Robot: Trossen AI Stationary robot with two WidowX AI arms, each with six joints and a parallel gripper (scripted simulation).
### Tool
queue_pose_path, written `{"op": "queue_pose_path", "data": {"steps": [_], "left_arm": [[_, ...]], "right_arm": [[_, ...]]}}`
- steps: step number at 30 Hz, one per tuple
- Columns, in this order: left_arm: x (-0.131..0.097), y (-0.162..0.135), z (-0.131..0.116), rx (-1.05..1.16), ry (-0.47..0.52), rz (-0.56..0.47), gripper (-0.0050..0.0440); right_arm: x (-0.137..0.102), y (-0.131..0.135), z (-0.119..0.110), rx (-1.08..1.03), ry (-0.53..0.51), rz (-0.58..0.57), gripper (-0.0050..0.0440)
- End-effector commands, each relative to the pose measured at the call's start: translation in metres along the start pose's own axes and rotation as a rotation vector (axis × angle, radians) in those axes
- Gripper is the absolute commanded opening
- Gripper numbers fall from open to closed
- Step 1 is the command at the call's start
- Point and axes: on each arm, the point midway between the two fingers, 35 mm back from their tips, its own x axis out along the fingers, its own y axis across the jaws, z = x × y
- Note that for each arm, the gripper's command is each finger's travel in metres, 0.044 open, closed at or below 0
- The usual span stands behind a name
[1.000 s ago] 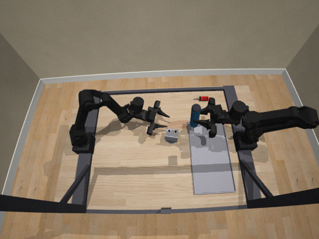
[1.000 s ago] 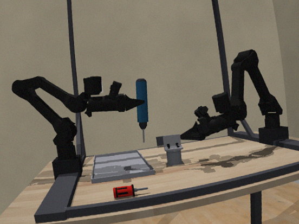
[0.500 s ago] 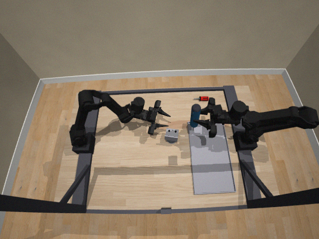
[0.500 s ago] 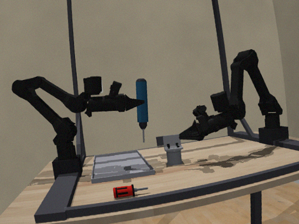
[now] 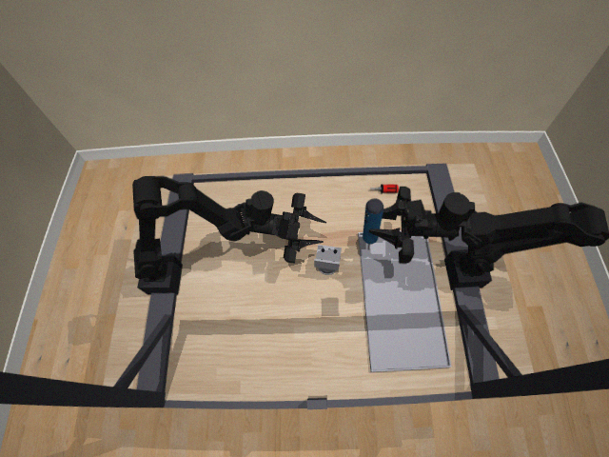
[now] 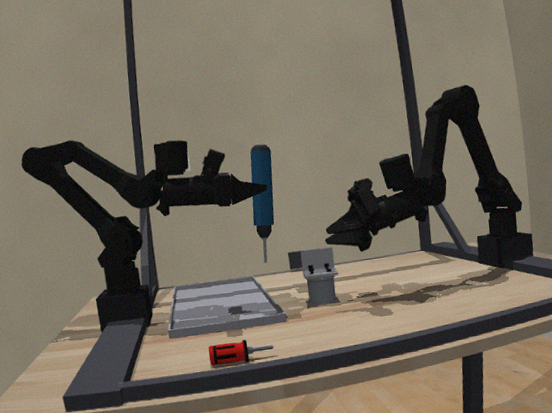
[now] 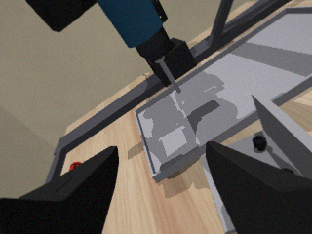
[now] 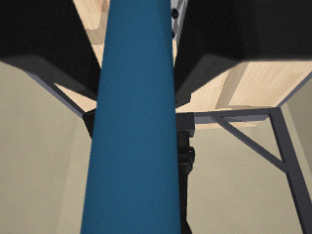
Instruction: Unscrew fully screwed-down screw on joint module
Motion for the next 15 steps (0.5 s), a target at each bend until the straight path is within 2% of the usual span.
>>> {"op": "queue_pose_path", "data": {"steps": [1, 10, 12, 15], "left_arm": [[-0.009, 0.009, 0.045, 0.129, 0.01, 0.096, 0.025], [-0.018, 0.009, 0.107, 0.376, 0.089, 0.265, 0.025], [-0.018, 0.009, 0.107, 0.376, 0.089, 0.265, 0.025], [-0.022, 0.008, 0.126, 0.46, 0.123, 0.319, 0.025]], "right_arm": [[0.001, 0.001, 0.025, -0.008, -0.068, 0.004, 0.0163], [0.001, 0.001, 0.025, -0.008, -0.068, 0.004, 0.0163], [0.001, 0.001, 0.025, -0.008, -0.068, 0.004, 0.0163], [0.001, 0.001, 0.025, -0.008, -0.068, 0.004, 0.0163]]}}
